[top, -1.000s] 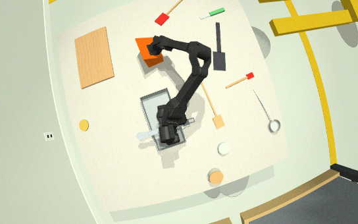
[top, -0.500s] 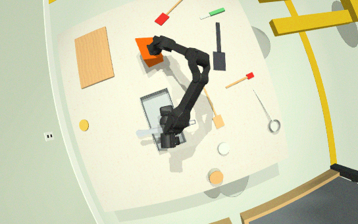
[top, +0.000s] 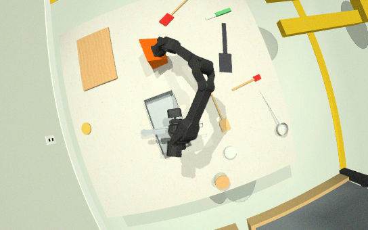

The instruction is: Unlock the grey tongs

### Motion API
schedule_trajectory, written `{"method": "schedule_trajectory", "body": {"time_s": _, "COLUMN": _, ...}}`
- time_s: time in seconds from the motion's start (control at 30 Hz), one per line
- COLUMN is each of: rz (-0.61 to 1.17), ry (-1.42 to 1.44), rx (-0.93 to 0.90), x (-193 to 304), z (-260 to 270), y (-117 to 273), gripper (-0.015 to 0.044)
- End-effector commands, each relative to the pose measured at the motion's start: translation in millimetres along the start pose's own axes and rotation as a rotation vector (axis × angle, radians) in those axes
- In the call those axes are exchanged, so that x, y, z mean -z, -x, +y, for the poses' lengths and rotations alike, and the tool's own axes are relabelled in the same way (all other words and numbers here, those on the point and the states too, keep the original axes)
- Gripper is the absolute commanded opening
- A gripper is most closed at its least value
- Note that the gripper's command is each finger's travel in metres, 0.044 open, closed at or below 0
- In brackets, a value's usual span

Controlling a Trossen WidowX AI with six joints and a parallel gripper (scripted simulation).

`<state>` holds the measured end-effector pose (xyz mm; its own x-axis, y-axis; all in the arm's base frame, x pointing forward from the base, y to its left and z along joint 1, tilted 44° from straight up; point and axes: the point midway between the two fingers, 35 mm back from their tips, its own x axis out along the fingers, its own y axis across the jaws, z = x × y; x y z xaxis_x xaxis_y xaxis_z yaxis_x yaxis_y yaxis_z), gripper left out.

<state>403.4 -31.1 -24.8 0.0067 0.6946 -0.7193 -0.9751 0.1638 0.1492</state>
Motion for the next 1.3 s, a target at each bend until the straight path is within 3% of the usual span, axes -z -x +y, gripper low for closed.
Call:
{"method": "schedule_trajectory", "body": {"time_s": 0.0, "rz": 0.008, "ry": -0.001, "rx": -0.020, "x": -2, "z": -1, "y": 3, "gripper": -0.0150}}
{"method": "schedule_trajectory", "body": {"time_s": 0.33, "rz": 0.005, "ry": -0.076, "rx": -0.019, "x": 3, "z": 0, "y": 2, "gripper": -0.0150}}
{"method": "schedule_trajectory", "body": {"time_s": 1.27, "rz": 0.034, "ry": -1.208, "rx": 0.032, "x": 86, "z": -1, "y": 24, "gripper": -0.0150}}
